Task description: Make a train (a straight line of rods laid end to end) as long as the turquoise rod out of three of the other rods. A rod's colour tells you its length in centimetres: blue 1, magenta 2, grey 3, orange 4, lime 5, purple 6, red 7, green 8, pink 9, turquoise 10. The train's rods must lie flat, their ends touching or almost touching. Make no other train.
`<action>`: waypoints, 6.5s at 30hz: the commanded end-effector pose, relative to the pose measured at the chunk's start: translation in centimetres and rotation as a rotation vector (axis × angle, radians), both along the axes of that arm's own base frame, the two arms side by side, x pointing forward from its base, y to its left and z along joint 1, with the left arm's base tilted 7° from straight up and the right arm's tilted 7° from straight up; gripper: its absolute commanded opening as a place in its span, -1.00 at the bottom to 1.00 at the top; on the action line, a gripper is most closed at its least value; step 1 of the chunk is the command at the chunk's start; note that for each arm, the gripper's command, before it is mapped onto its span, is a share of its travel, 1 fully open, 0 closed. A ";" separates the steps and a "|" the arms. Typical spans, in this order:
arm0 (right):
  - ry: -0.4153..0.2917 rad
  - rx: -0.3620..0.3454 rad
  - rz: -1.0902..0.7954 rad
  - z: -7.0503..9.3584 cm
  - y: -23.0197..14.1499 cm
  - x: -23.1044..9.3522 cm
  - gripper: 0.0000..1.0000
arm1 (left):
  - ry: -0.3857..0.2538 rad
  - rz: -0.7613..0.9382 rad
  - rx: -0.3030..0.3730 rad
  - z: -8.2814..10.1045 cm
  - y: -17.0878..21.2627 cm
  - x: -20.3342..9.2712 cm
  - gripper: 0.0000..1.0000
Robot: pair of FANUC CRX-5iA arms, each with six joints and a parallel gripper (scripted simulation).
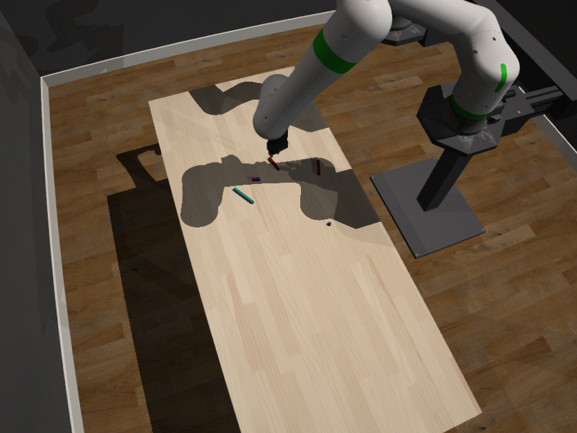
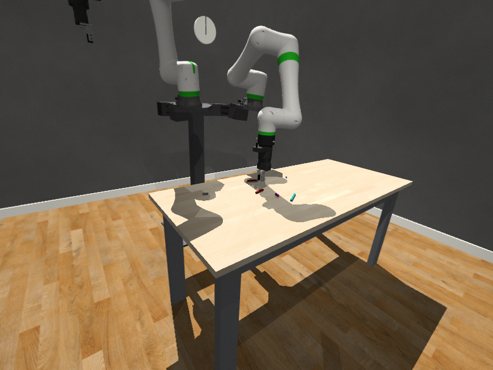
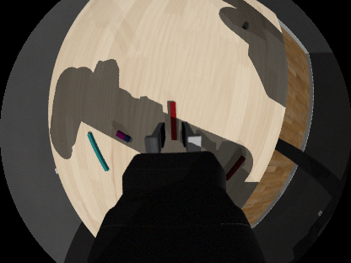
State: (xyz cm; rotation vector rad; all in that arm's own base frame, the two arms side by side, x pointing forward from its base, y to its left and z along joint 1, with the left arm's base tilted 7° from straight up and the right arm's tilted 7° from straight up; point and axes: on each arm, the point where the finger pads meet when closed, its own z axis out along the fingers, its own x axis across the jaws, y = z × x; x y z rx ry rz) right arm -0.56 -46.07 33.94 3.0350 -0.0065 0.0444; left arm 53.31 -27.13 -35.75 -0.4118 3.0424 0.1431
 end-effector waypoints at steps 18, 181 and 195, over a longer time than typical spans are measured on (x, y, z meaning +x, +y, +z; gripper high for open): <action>0.000 -0.002 0.000 0.1 0.0 0.0 1.00 | -0.002 0.000 -0.001 -1.6 0.1 0.2 0.07; 0.000 -0.002 0.000 0.1 0.0 0.0 1.00 | -0.002 0.000 -0.001 -2.3 0.2 0.2 -0.52; 0.000 -0.002 0.000 0.1 0.0 0.0 1.00 | -0.002 0.000 -0.001 3.5 -0.4 -0.1 -0.52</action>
